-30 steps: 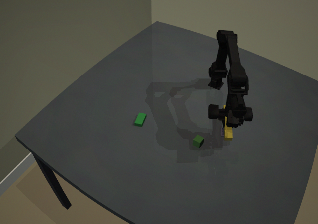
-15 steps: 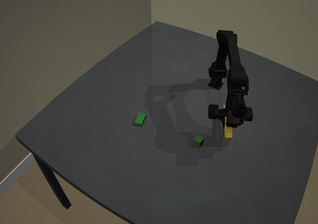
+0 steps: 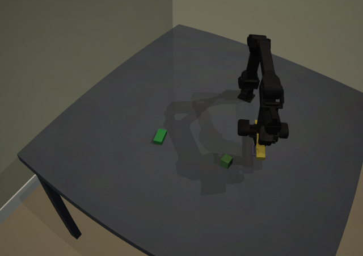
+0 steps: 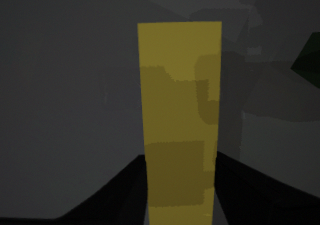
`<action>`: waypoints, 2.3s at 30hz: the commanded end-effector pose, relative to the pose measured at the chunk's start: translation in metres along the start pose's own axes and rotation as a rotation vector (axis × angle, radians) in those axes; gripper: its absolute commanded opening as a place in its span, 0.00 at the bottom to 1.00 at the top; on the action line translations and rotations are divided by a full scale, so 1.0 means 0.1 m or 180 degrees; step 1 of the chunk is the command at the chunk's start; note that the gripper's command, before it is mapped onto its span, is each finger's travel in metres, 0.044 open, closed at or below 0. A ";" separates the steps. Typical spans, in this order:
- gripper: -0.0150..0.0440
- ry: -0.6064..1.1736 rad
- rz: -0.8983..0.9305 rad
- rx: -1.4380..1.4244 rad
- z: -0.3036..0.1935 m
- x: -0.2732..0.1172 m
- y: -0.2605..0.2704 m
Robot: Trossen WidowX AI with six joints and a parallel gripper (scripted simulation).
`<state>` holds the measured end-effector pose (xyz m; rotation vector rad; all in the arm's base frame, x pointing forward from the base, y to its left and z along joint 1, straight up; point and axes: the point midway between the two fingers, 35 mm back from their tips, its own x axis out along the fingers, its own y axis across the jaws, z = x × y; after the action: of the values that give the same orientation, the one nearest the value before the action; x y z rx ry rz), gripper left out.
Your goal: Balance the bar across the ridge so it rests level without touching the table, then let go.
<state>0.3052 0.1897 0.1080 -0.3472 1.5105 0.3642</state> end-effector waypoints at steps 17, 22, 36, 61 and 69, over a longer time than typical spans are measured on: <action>0.25 0.0000 0.0000 0.0000 0.00 0.00 0.00; 0.25 0.0000 0.0000 0.0000 0.00 0.00 0.00; 0.25 0.0000 0.0000 0.0000 0.00 0.00 0.00; 0.54 0.0000 0.0000 0.0000 0.00 0.00 0.00; 0.54 0.0000 0.0000 0.0000 0.00 0.00 0.00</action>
<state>0.3051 0.1897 0.1080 -0.3472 1.5107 0.3641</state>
